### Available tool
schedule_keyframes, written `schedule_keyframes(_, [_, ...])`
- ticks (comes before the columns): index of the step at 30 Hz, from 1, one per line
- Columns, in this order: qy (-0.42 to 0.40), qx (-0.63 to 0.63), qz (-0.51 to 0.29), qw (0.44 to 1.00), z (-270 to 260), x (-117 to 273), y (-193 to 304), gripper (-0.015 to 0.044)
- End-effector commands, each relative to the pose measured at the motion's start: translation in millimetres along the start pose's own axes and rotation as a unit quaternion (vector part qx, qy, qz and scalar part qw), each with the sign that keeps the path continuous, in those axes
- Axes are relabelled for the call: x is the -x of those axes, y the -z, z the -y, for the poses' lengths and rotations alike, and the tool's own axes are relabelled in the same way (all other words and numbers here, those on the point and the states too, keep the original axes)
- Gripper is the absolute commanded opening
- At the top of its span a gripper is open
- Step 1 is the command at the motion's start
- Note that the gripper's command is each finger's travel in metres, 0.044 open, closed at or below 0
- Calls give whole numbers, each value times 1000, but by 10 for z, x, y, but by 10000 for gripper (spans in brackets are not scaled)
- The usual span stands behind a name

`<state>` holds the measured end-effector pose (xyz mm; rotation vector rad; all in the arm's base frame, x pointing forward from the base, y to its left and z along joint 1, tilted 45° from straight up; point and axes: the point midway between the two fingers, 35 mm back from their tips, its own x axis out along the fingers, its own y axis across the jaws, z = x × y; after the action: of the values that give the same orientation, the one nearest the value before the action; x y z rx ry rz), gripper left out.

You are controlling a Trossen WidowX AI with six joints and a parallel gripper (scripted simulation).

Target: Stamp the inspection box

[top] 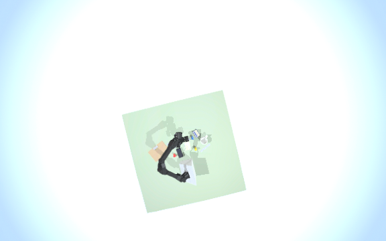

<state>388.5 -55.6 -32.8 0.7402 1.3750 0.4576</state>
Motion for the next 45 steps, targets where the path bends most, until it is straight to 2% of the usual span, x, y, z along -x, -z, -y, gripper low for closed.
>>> schedule_keyframes(1, [2,2,-1,1000,4,22,3,0])
schedule_keyframes(15, [2,2,-1,1000,-35,84,16,0])
schedule_keyframes(38, [0,1,-2,1000,-1154,108,504,0])
schedule_keyframes(45, [0,1,-2,1000,-1216,107,549,0])
